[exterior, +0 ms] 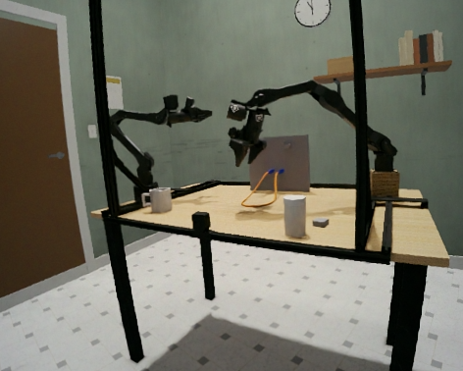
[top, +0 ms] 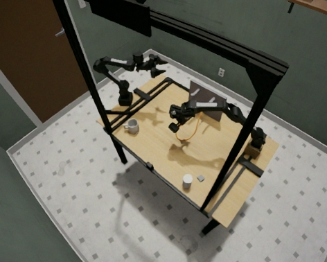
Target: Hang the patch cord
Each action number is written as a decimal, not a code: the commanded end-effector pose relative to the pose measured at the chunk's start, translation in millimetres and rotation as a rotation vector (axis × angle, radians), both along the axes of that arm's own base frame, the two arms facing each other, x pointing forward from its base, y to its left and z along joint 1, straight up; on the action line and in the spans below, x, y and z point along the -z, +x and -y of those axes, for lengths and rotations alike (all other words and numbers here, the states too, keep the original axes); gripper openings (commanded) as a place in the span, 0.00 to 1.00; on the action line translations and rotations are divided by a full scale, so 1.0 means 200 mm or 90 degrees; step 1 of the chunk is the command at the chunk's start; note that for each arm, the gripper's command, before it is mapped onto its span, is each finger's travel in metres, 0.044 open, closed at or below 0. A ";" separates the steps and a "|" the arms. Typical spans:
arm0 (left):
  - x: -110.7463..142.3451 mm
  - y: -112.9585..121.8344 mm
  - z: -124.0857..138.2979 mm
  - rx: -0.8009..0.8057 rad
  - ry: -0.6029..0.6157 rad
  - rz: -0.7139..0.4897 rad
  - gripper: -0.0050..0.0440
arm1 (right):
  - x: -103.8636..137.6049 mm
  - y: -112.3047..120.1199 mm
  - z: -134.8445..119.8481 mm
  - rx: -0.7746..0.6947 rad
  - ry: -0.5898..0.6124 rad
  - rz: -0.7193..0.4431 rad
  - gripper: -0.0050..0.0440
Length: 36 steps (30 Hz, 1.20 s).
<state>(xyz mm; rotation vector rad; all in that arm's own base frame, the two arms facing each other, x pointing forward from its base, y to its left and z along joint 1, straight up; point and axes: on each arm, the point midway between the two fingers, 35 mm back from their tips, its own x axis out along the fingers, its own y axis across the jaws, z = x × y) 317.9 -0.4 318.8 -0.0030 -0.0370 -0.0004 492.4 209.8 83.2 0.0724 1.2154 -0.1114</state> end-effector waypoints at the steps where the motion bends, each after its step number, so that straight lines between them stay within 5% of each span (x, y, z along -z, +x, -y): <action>1: -0.02 -0.01 0.00 0.000 0.002 0.008 1.00 | 0.05 0.02 0.00 -0.005 0.007 0.001 1.00; 14: -0.02 -0.01 0.00 0.000 0.002 0.008 1.00 | 0.43 0.02 0.00 -0.013 0.010 -0.036 1.00; 22: -0.02 -0.01 0.00 0.000 0.002 0.008 1.00 | 0.55 0.01 0.00 -0.015 0.012 -0.048 1.00; 31: -0.02 -0.01 0.00 0.000 0.002 0.008 1.00 | 0.63 -0.01 0.01 -0.016 0.013 -0.055 1.00; 36: -0.02 -0.01 0.00 0.000 0.002 0.008 1.00 | 0.56 0.02 -0.01 -0.017 0.021 -0.037 1.00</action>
